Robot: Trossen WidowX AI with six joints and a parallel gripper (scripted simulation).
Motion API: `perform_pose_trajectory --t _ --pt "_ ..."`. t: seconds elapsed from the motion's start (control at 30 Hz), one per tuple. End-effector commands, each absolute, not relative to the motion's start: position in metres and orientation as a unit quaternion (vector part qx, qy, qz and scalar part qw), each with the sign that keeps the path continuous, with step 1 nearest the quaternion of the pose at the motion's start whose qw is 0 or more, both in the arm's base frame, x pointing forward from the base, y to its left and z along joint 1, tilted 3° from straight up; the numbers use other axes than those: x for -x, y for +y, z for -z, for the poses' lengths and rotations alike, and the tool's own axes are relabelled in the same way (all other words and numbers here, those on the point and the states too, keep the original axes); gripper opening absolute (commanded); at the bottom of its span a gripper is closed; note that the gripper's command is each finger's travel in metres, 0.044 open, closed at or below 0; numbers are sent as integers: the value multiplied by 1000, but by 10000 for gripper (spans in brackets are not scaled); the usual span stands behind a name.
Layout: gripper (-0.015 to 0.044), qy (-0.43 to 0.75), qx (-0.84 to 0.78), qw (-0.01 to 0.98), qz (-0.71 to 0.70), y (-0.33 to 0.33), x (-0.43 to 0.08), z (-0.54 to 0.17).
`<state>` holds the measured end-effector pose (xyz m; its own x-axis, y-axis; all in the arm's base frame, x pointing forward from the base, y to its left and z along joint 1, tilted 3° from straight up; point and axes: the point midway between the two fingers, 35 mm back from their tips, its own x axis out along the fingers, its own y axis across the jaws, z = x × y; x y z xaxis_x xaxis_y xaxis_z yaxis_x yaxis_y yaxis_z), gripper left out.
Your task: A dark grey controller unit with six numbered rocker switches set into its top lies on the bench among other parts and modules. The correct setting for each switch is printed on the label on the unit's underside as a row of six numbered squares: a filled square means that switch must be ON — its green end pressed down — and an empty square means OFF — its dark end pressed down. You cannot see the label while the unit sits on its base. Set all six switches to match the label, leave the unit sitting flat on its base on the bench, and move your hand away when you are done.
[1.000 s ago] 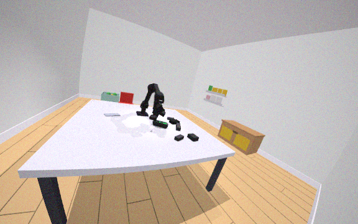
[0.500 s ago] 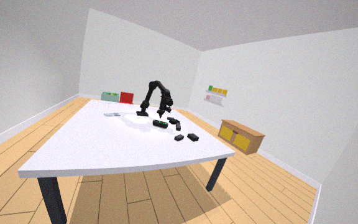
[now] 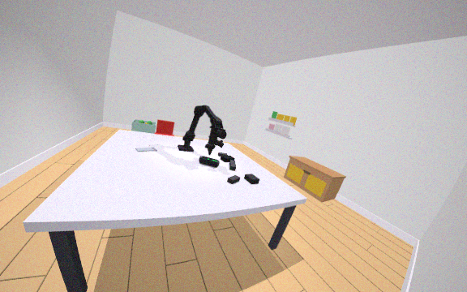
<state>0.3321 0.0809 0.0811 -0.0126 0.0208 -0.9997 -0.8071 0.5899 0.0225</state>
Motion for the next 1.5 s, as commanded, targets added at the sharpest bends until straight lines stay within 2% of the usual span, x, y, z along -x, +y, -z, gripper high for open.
perform_pose_trajectory --t 0.0,1.1,1.27,1.47 --pt "0 634 310 629 -326 80 -331 -74" --pt "0 634 310 629 -326 81 -330 -46" --pt "0 634 310 629 -326 80 -331 -89" --pt "0 634 310 629 -326 84 -334 -91"
